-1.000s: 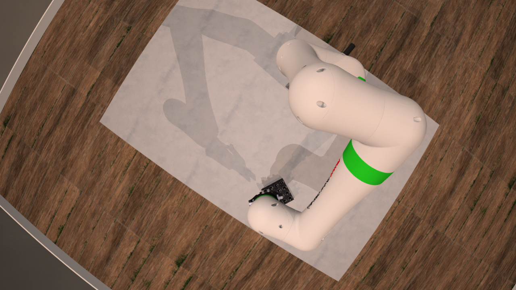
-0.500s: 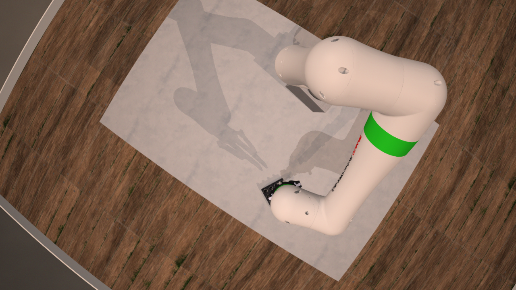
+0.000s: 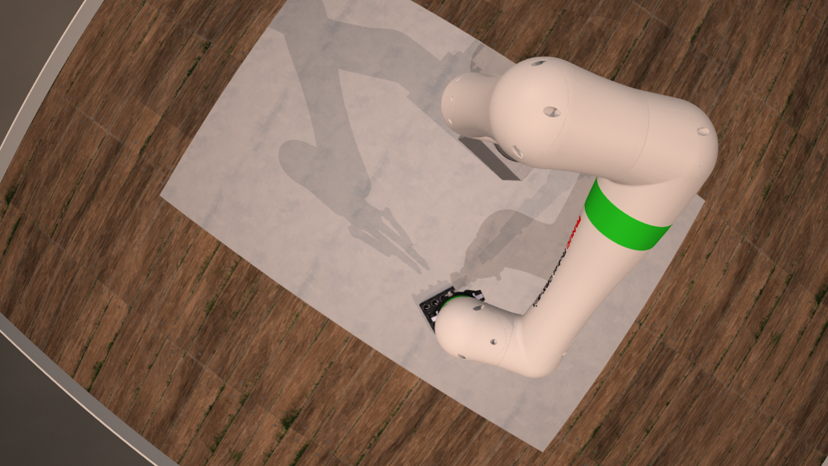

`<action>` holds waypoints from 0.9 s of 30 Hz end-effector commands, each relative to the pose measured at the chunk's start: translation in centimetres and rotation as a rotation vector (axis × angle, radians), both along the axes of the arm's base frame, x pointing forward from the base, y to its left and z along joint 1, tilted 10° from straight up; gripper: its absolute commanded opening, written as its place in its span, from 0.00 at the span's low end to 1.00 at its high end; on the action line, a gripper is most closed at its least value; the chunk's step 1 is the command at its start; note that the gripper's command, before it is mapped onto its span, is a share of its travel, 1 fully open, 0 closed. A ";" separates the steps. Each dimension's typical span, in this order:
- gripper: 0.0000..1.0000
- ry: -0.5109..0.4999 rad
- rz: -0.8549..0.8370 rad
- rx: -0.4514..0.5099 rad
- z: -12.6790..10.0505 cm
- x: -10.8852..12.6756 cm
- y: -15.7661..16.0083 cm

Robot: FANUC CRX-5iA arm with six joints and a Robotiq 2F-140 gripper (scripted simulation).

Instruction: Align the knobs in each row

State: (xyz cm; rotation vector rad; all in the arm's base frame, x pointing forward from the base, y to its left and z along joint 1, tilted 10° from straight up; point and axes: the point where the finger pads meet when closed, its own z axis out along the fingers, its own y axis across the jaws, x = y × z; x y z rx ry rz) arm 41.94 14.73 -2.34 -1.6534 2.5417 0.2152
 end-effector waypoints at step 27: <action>0.12 0.000 0.000 0.000 -0.2 0.0 0.0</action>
